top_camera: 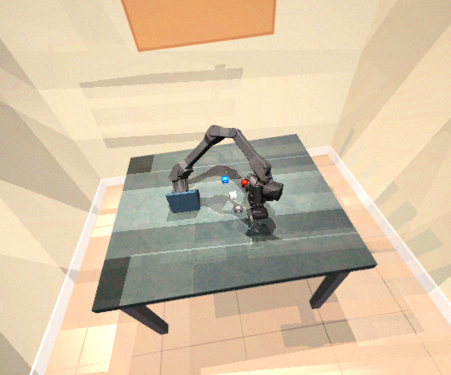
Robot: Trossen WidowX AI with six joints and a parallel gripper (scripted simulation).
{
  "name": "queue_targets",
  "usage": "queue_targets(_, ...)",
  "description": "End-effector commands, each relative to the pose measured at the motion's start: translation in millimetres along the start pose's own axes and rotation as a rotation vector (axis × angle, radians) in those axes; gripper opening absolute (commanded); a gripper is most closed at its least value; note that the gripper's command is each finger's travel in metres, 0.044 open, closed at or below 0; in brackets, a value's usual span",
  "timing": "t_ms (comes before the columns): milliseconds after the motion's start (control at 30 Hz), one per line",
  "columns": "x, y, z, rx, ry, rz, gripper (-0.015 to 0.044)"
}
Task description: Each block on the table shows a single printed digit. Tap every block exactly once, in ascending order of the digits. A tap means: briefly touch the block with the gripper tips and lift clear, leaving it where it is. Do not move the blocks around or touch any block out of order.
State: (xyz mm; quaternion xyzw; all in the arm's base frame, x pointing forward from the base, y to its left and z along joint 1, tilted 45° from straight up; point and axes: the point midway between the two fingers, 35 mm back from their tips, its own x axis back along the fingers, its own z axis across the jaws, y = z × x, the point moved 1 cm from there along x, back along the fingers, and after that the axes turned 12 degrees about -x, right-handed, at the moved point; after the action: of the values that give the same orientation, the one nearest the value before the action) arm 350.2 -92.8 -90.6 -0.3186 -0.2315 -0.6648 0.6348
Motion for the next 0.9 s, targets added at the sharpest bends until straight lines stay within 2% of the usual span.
queue_targets(0,-4,0,0,-0.004,0.003,-0.005,0.002)
queue_targets(700,-29,0,1,-0.004,0.004,-0.005,0.002)
queue_targets(800,-2,0,0,-0.004,0.002,-0.005,0.002)
queue_targets(867,1,0,0,-0.004,0.003,-0.005,0.002)
